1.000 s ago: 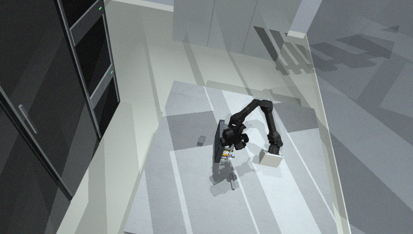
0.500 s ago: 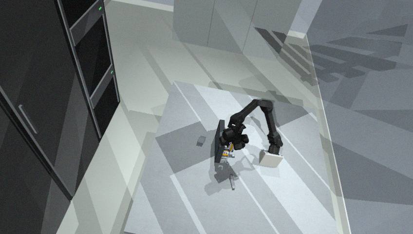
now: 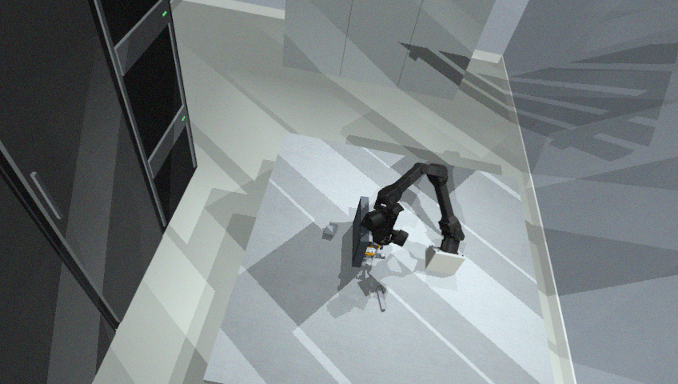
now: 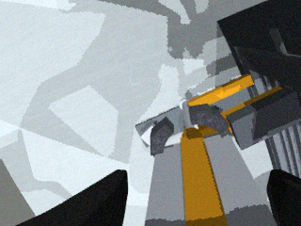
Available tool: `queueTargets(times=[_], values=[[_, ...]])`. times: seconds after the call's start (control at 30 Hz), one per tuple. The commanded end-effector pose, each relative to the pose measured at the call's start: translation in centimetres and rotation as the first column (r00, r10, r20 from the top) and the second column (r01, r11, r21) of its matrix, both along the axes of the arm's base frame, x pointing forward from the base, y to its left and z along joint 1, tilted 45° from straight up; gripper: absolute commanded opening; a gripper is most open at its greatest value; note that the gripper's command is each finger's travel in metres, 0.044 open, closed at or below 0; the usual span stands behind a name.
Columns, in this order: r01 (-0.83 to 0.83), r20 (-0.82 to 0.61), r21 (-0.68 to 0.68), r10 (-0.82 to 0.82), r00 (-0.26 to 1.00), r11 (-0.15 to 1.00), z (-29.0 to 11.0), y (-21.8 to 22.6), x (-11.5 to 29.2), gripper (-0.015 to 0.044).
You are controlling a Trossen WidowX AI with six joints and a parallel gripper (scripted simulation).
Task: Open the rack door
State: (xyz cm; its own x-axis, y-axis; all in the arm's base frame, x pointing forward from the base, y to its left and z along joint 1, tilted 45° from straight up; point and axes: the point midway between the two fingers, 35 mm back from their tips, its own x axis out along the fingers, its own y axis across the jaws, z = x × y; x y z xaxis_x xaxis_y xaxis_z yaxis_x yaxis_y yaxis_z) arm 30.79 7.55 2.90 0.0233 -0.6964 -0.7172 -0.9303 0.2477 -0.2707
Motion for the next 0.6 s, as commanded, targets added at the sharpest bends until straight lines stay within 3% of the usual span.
queueTargets(times=[0.0,0.27,0.57], values=[[0.148,0.145,0.012,-0.148,0.978,0.989,0.00,-0.06,-0.04,0.0287],[0.405,0.395,0.098,-0.409,0.823,0.909,0.00,-0.06,-0.04,0.0287],[0.614,0.599,0.269,-0.628,0.497,0.742,0.00,-0.06,-0.04,0.0287]])
